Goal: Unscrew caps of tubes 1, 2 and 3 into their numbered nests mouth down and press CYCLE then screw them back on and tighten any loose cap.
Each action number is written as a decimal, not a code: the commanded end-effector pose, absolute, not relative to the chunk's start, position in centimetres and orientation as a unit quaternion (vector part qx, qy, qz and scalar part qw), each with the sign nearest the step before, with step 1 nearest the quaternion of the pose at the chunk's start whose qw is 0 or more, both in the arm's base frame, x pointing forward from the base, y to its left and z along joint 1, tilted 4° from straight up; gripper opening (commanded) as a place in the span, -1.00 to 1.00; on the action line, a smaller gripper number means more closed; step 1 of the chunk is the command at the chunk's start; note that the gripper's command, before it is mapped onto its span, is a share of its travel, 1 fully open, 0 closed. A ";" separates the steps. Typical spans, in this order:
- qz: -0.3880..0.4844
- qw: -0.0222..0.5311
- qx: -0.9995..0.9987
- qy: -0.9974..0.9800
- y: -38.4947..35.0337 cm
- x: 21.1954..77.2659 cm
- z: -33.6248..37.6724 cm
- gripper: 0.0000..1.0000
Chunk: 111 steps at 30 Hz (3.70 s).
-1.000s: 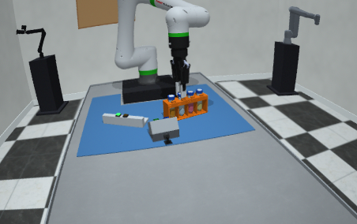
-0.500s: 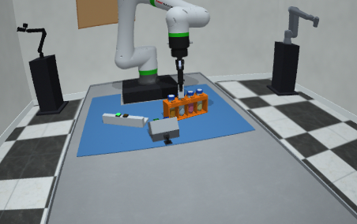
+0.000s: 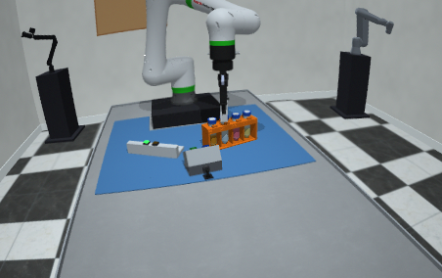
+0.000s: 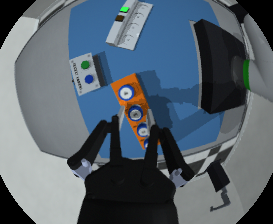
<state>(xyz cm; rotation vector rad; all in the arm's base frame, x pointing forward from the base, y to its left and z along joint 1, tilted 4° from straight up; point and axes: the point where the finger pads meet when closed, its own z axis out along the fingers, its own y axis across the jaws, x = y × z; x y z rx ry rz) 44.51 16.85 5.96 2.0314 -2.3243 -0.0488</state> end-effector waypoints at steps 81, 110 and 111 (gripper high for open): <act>-0.016 0.027 0.658 -0.753 16.9 44.5 5.9 -1.00; -0.024 0.019 0.888 -0.459 16.9 44.5 6.0 -0.31; -0.024 0.019 0.888 -0.459 16.9 44.5 6.0 -0.31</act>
